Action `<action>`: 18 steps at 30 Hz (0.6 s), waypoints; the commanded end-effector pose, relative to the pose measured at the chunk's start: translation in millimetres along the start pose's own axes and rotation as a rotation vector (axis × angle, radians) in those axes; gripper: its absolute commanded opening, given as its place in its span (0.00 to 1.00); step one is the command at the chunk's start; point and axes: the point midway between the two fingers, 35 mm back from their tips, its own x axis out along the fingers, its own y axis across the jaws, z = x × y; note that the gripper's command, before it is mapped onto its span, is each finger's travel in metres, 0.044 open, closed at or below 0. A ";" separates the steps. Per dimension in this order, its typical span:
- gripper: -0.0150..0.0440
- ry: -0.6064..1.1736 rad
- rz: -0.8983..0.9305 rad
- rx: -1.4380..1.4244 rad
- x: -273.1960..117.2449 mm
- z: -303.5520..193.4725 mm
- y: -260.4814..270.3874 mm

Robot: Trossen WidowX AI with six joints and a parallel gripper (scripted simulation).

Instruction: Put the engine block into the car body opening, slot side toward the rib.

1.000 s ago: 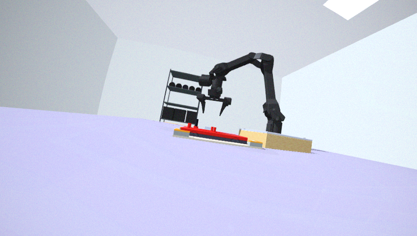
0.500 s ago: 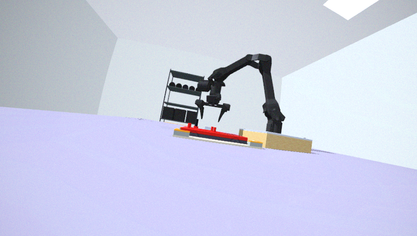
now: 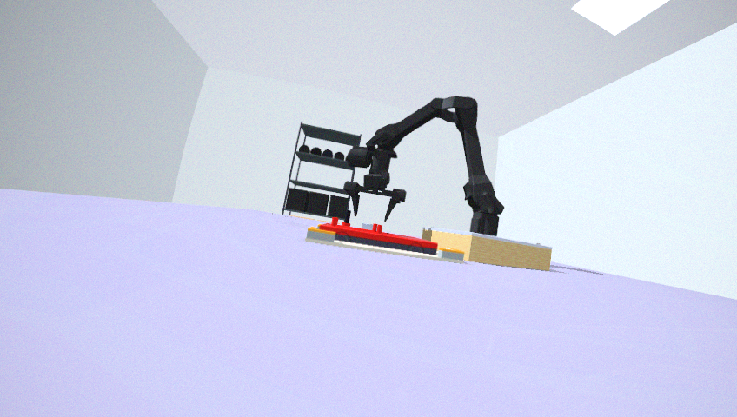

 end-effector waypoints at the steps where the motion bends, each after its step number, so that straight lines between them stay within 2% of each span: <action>1: 1.00 0.003 0.023 -0.005 13.4 -0.7 4.0; 18: 1.00 0.003 0.023 -0.005 38.5 -0.8 5.8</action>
